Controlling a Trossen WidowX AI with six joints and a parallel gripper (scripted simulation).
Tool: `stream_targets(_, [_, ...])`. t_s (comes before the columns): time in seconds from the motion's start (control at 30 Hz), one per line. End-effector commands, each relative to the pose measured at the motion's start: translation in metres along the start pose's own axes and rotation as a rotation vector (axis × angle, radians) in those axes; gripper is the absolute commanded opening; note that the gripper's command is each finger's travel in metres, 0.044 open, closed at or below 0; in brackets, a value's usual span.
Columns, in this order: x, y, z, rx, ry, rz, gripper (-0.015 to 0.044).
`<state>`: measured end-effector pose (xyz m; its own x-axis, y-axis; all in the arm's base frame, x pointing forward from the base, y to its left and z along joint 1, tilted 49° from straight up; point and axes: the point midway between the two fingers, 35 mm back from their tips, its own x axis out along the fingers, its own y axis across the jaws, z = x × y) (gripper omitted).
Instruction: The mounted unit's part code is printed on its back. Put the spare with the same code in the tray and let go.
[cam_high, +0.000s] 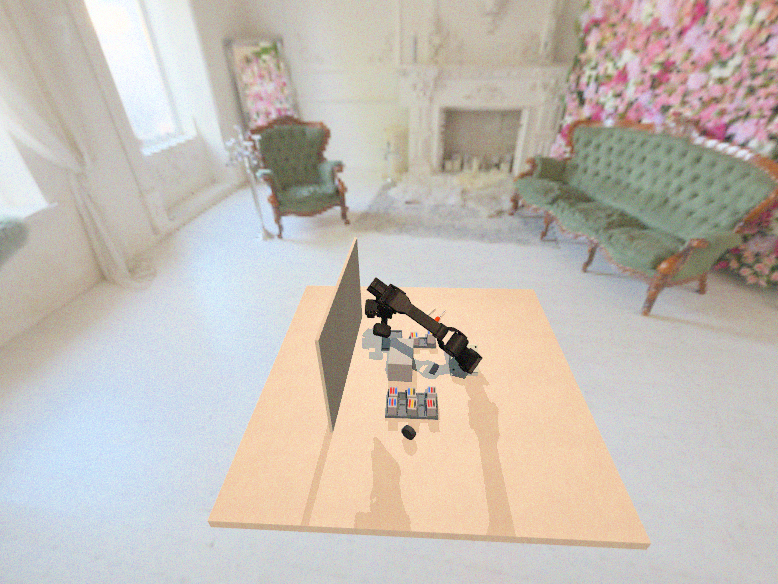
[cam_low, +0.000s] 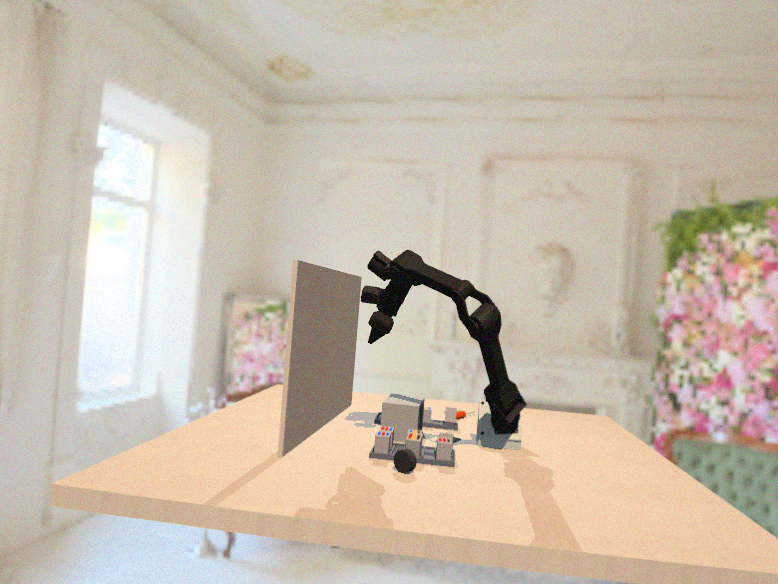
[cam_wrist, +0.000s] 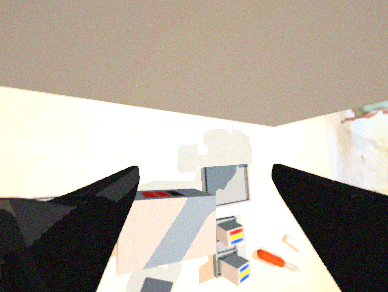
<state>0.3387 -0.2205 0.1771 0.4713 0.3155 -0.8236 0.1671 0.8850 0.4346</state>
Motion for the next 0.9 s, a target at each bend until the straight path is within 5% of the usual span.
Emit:
stream_targets(0.0, [0.063, 0.001, -0.024, 0.042, 0.215, 0.184, 0.044])
stream_targets(0.1, [0.102, 0.005, -0.046, 0.087, 0.36, 0.312, 0.044])
stream_targets(0.7, [0.102, 0.005, -0.046, 0.087, 0.36, 0.312, 0.044])
stream_targets(0.87, [0.08, 0.056, -0.053, -0.153, 0.326, 0.358, 0.044])
